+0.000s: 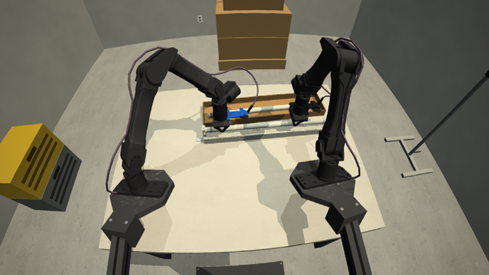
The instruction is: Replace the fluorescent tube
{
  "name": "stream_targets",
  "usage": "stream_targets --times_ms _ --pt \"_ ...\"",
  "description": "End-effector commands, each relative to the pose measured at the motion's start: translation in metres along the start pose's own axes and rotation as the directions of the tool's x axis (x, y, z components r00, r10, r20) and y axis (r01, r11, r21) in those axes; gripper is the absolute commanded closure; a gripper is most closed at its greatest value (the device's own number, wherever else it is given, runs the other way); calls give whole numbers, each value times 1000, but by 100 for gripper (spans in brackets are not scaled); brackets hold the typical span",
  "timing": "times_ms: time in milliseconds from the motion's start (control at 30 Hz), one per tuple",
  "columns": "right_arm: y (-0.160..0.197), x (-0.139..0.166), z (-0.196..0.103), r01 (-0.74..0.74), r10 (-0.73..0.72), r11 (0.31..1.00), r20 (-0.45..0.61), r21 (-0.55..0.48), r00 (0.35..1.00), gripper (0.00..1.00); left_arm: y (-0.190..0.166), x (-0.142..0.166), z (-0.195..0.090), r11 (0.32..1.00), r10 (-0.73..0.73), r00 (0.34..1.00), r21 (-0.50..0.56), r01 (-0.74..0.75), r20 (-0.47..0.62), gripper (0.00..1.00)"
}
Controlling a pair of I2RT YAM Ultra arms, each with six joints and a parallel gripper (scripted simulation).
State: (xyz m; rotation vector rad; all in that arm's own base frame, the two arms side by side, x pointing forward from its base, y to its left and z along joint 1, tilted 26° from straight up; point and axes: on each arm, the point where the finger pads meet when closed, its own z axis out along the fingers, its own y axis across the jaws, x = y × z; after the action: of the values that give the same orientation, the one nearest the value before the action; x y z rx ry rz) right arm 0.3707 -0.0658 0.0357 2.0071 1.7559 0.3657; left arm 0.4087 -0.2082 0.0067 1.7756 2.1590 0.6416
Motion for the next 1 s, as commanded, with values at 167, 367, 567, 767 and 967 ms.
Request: stream_targets --times_ms 167,367,567,767,967 --pt "-13 -11 -8 -14 13 1000 32 11 999 89 -12 -3 -12 999 40 999 0 -40 13 89" --pt "-12 -12 -8 -9 9 1000 34 0 999 89 -10 -5 -14 999 38 999 -12 -38 16 89" --pt "-15 -12 -8 -11 11 1000 34 6 999 89 4 -15 -19 999 18 999 -36 -17 41 51" --pt "-14 -12 -9 -11 11 1000 34 3 999 89 4 -16 -20 999 21 999 -36 -19 43 51" --pt "-14 -12 -9 -11 11 1000 34 3 999 89 4 -16 -20 999 21 999 -36 -20 43 51"
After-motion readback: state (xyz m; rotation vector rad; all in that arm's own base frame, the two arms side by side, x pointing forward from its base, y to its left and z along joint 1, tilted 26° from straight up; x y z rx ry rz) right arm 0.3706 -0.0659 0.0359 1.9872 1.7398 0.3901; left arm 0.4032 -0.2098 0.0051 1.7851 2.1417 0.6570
